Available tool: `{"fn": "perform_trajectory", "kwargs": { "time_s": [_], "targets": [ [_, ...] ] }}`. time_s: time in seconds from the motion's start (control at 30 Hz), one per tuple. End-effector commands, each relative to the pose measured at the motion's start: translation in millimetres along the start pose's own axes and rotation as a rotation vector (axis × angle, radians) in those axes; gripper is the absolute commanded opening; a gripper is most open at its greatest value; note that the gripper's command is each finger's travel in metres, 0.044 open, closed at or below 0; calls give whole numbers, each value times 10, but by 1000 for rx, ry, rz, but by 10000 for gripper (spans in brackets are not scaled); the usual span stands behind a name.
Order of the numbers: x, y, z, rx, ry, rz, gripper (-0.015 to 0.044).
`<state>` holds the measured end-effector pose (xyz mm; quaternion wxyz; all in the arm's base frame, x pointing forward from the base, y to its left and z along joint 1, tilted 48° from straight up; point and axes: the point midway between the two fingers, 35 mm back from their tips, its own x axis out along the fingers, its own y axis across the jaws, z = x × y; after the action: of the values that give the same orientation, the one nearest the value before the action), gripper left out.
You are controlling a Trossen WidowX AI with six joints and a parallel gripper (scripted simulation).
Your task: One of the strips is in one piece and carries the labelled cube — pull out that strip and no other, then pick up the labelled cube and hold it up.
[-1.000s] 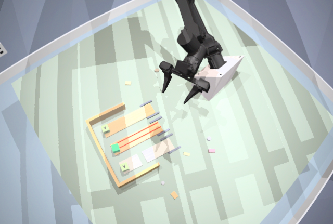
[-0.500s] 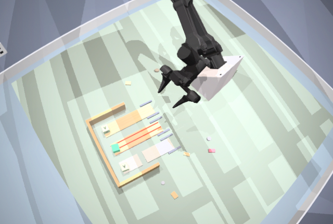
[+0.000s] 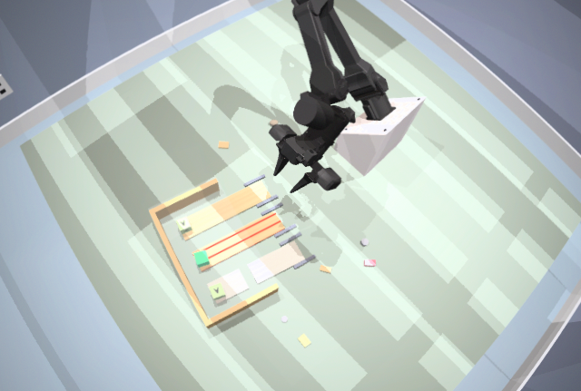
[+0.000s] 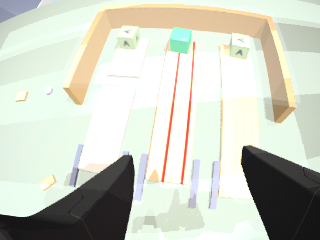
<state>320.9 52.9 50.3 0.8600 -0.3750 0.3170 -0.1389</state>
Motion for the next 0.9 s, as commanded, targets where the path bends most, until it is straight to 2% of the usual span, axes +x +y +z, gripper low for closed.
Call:
{"fn": "perform_trajectory", "kwargs": {
  "time_s": [0.0, 0.2, 0.33, 0.43, 0.87],
  "targets": [
    [284, -104, -15, 40, 180, -6, 164],
    [643, -413, -208, 126, 486, -37, 6],
    [752, -648, -337, 158, 679, -68, 0],
    [795, -753, -373, 170, 761, -84, 0],
    [829, -787, -384, 173, 778, -88, 0]
  ]
}}
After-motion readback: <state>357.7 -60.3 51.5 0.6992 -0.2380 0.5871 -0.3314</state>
